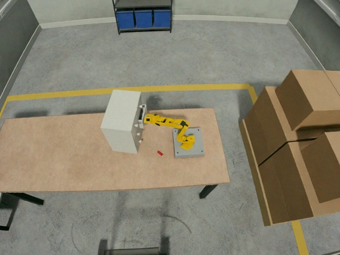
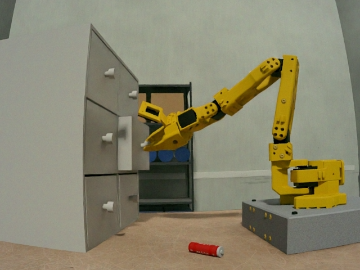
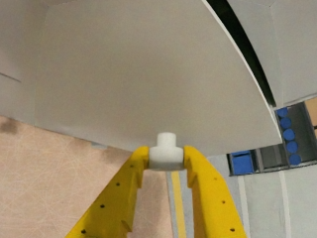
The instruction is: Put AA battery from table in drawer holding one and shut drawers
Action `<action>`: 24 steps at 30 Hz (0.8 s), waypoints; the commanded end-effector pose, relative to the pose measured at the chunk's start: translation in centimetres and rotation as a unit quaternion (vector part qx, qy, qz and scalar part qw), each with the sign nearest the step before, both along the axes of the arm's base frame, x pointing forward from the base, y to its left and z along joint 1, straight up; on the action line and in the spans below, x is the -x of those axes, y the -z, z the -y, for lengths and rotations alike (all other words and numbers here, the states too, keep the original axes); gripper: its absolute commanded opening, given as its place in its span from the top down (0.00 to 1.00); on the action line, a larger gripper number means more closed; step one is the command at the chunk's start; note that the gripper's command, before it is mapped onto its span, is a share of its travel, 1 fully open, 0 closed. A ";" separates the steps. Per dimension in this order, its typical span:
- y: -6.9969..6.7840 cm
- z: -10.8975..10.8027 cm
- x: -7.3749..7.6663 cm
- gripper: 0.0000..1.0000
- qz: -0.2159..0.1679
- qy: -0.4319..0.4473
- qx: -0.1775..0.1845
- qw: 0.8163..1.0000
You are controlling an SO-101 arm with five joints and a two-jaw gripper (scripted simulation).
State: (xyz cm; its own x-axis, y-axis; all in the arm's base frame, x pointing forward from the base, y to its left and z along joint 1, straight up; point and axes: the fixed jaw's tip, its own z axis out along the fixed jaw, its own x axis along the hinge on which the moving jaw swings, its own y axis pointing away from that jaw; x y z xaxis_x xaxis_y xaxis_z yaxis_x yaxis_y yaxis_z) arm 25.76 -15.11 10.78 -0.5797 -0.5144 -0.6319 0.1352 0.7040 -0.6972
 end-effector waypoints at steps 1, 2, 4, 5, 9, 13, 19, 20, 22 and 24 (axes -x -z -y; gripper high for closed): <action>0.1 0.0 0.5 1.00 -0.003 0.003 0.000 1.000; 0.1 0.0 0.5 1.00 -0.003 0.003 0.000 1.000; 0.1 -0.1 0.6 1.00 -0.003 0.004 0.000 1.000; 0.1 -0.1 0.7 1.00 -0.003 0.004 0.000 1.000; 0.1 -0.1 0.9 1.00 -0.003 0.006 0.000 1.000; 0.1 -0.1 1.2 1.00 -0.003 0.007 0.000 1.000; 0.1 -0.2 1.3 1.00 -0.003 0.008 0.000 1.000; 0.1 -0.2 1.3 1.00 -0.003 0.008 0.000 1.000; 0.1 -0.2 1.3 1.00 -0.003 0.008 0.000 1.000; 0.1 -0.2 1.3 1.00 -0.003 0.008 0.000 1.000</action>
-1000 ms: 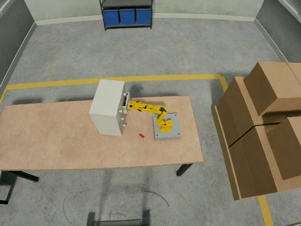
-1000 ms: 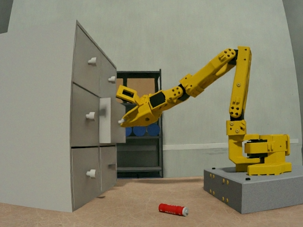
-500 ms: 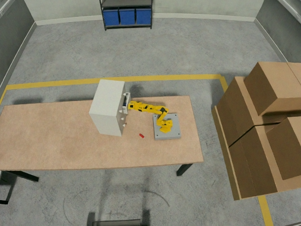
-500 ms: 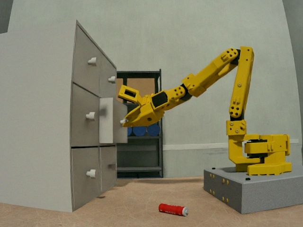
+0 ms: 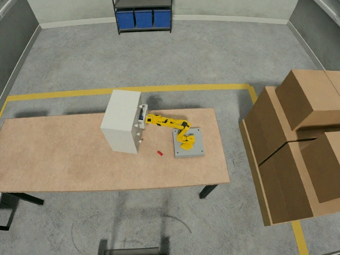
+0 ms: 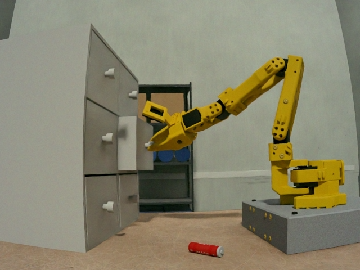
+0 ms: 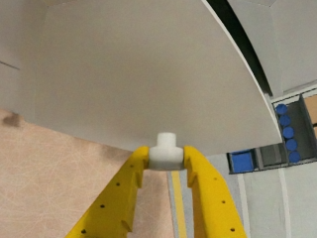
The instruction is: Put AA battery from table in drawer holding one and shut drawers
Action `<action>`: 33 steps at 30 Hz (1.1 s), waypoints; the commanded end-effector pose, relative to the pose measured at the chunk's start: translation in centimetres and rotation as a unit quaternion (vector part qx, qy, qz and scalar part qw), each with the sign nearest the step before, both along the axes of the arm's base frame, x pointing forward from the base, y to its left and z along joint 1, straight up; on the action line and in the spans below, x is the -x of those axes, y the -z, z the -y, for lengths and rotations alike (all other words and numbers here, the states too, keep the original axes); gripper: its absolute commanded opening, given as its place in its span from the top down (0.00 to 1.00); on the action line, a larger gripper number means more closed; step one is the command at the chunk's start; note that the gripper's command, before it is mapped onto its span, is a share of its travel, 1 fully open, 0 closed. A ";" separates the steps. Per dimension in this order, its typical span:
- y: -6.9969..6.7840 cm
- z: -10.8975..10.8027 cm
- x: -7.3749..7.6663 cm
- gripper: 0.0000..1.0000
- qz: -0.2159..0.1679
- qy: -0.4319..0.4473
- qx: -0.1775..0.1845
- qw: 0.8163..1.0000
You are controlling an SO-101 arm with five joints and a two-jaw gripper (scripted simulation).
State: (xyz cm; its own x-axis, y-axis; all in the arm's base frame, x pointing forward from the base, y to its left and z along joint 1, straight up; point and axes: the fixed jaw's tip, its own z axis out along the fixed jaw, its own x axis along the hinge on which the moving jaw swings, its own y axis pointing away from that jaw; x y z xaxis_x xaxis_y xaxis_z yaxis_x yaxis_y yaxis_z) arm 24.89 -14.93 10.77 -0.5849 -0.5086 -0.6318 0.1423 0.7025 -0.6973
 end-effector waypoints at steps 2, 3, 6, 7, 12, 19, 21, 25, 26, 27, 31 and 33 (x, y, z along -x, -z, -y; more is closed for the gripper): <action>0.1 0.0 0.4 1.00 -0.003 0.003 0.000 1.000; 0.1 0.0 0.4 1.00 -0.003 0.003 0.000 1.000; 0.1 0.0 0.4 1.00 -0.003 0.003 0.000 1.000; 0.1 0.0 0.4 1.00 -0.003 0.003 0.000 1.000; 0.1 0.0 0.6 1.00 -0.003 0.005 0.000 1.000; 0.1 -0.1 1.0 1.00 -0.003 0.007 0.000 1.000; 0.1 -0.1 1.1 1.00 -0.003 0.008 0.000 1.000; 0.1 -0.1 1.2 1.00 -0.003 0.009 0.000 1.000; 0.1 -0.1 1.3 1.00 -0.003 0.009 0.000 1.000; 0.1 -0.2 1.3 1.00 -0.003 0.010 0.000 1.000; 0.1 -0.2 1.3 1.00 -0.003 0.010 0.000 1.000; 0.1 -0.2 1.3 1.00 -0.003 0.010 0.000 1.000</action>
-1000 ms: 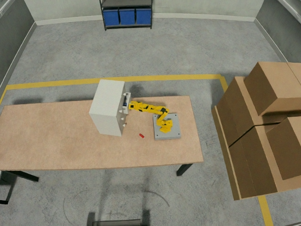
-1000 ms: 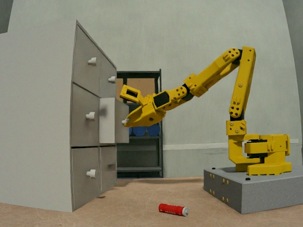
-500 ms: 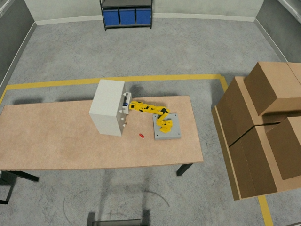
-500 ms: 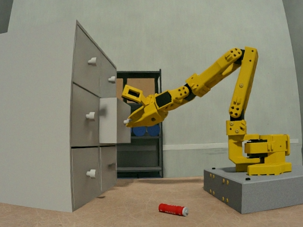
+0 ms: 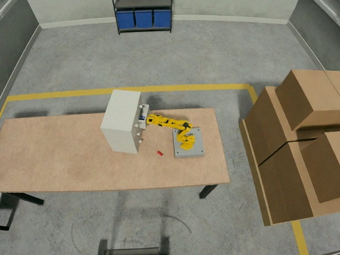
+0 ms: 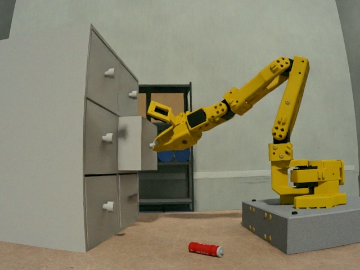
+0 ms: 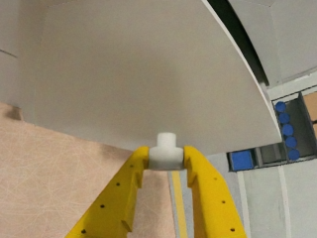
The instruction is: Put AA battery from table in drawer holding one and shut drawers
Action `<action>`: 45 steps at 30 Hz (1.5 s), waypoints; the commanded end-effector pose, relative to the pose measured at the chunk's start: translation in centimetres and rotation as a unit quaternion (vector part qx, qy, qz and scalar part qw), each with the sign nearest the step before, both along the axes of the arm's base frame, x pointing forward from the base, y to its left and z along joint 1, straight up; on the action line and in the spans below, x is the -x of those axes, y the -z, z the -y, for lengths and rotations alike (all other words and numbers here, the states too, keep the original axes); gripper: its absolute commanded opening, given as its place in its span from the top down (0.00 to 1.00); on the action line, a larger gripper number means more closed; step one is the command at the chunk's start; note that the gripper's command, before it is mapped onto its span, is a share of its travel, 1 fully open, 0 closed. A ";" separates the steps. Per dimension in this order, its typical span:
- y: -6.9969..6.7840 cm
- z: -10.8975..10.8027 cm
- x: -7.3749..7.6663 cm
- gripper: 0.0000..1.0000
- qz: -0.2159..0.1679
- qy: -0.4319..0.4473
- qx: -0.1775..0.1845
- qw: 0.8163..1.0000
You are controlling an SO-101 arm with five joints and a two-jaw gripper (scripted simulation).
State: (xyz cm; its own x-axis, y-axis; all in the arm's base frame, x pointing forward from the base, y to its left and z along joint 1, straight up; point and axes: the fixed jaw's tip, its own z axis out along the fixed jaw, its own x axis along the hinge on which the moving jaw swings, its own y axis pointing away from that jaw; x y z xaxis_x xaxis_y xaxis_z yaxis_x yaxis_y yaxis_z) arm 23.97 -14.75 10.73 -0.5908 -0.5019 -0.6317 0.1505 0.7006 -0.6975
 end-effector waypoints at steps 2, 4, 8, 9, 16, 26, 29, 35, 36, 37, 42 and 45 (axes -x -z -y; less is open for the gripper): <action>0.1 0.0 0.4 1.00 -0.003 0.004 0.000 1.000; 0.1 0.0 0.4 1.00 -0.003 0.004 0.000 1.000; 0.1 0.0 0.4 1.00 -0.003 0.004 0.000 1.000; 0.1 0.0 0.4 1.00 -0.003 0.004 0.000 1.000; 0.1 0.0 0.8 1.00 -0.003 0.007 0.000 1.000; 0.1 -0.1 1.2 1.00 -0.003 0.010 0.000 1.000; 0.1 -0.1 1.3 1.00 -0.003 0.011 0.000 1.000; 0.1 -0.1 1.3 1.00 -0.003 0.011 0.000 1.000; 0.1 -0.1 1.3 1.00 -0.003 0.011 0.000 1.000; 0.1 -0.1 1.3 1.00 -0.003 0.011 0.000 1.000; 0.1 -0.1 1.3 1.00 -0.003 0.011 0.000 1.000; 0.1 -0.1 1.5 1.00 -0.003 0.012 0.000 1.000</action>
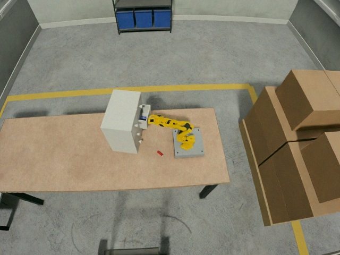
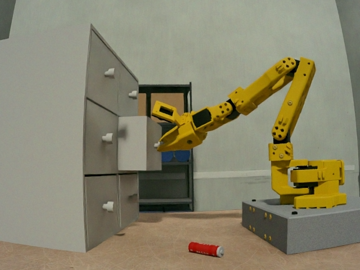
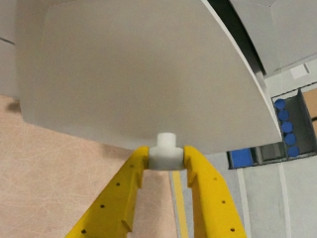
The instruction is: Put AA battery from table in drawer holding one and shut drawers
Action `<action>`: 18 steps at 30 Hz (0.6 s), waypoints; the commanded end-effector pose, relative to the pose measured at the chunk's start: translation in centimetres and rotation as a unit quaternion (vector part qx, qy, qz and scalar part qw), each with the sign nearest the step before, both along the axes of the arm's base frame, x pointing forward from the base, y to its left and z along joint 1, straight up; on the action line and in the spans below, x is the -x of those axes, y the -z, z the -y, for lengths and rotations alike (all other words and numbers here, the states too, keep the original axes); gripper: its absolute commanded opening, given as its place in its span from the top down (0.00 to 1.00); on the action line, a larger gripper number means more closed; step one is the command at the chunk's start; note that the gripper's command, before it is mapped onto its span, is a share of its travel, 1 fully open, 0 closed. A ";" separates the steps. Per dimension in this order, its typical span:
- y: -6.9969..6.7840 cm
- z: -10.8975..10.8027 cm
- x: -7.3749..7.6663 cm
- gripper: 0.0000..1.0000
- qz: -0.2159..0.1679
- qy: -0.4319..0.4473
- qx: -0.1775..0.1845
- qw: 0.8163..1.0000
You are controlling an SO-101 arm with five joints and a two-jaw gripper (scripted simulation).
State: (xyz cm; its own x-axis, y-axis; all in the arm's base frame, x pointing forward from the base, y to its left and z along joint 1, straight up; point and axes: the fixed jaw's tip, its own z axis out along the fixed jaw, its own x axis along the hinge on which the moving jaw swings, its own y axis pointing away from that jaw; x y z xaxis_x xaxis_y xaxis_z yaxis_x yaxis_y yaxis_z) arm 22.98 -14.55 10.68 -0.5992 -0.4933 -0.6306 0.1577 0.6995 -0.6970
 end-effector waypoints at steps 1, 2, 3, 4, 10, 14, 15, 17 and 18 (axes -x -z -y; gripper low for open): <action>0.0 0.1 0.5 1.00 -0.001 0.006 0.001 1.000; 0.0 0.0 0.6 1.00 -0.001 0.006 0.001 1.000; 0.0 0.0 0.6 1.00 -0.001 0.007 0.001 1.000; 0.0 0.0 0.7 1.00 -0.001 0.007 0.001 1.000; 0.0 0.0 1.0 1.00 -0.001 0.010 0.001 1.000; 0.0 -0.1 1.2 1.00 -0.001 0.011 0.001 1.000; 0.0 -0.1 1.2 1.00 -0.001 0.011 0.001 1.000; 0.0 -0.1 1.3 1.00 -0.001 0.012 0.001 1.000; 0.0 -0.1 1.3 1.00 -0.001 0.012 0.001 1.000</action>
State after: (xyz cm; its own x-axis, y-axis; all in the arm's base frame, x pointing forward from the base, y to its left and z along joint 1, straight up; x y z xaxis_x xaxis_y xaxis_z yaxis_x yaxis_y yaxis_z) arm 22.12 -14.37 10.62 -0.6069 -0.4850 -0.6296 0.1641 0.6986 -0.6964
